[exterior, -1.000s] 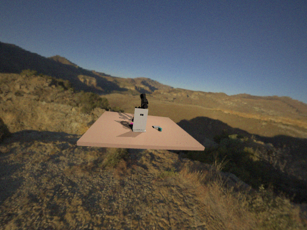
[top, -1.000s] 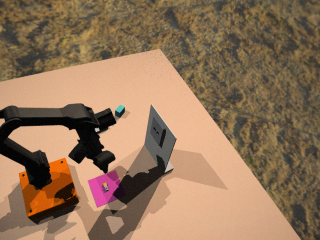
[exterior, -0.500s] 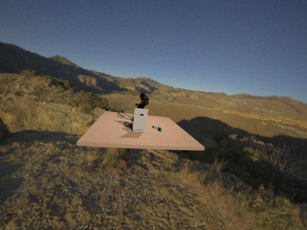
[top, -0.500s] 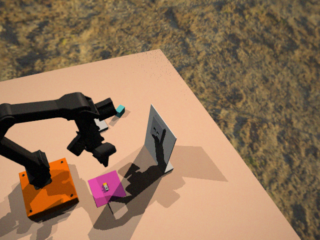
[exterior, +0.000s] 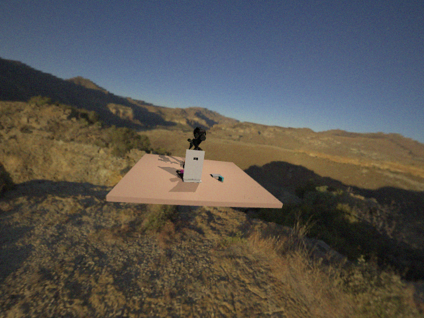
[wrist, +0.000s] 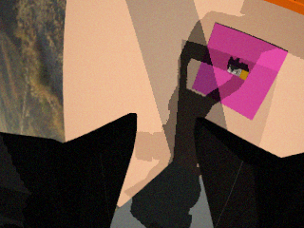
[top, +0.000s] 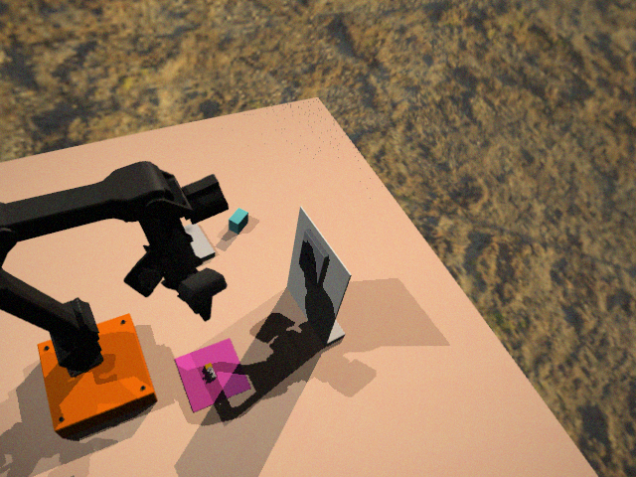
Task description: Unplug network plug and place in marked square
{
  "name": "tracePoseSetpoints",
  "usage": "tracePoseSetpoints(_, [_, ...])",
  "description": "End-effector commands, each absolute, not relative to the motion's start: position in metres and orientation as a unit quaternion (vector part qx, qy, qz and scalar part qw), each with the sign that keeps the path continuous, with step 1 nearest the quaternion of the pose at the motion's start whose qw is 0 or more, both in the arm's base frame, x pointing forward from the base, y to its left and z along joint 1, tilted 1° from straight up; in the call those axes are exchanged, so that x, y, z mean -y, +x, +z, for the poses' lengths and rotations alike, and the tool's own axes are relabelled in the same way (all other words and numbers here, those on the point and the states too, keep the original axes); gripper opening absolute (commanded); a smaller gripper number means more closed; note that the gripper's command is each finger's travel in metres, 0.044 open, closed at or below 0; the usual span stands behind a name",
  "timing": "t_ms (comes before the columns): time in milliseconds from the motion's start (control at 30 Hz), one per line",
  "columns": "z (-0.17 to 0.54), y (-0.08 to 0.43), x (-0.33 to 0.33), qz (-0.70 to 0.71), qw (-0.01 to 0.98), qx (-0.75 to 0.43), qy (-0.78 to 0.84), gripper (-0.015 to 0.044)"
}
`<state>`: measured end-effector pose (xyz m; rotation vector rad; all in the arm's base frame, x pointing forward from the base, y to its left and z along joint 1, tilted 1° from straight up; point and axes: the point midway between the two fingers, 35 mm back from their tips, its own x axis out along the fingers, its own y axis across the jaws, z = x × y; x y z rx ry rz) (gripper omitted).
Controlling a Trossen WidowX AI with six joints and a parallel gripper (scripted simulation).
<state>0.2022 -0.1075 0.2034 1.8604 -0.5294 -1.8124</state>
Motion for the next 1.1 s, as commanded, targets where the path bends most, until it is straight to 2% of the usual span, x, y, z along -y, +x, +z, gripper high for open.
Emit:
tracePoseSetpoints(0, [0.2062,0.201,0.1079,-0.664,0.243,0.197,0.679,0.0209])
tracePoseSetpoints(300, [0.2062,0.201,0.1079,-0.664,0.243,0.197,0.679,0.044])
tracePoseSetpoints(1067, [0.2062,0.201,0.1079,-0.664,0.243,0.197,0.679,0.044])
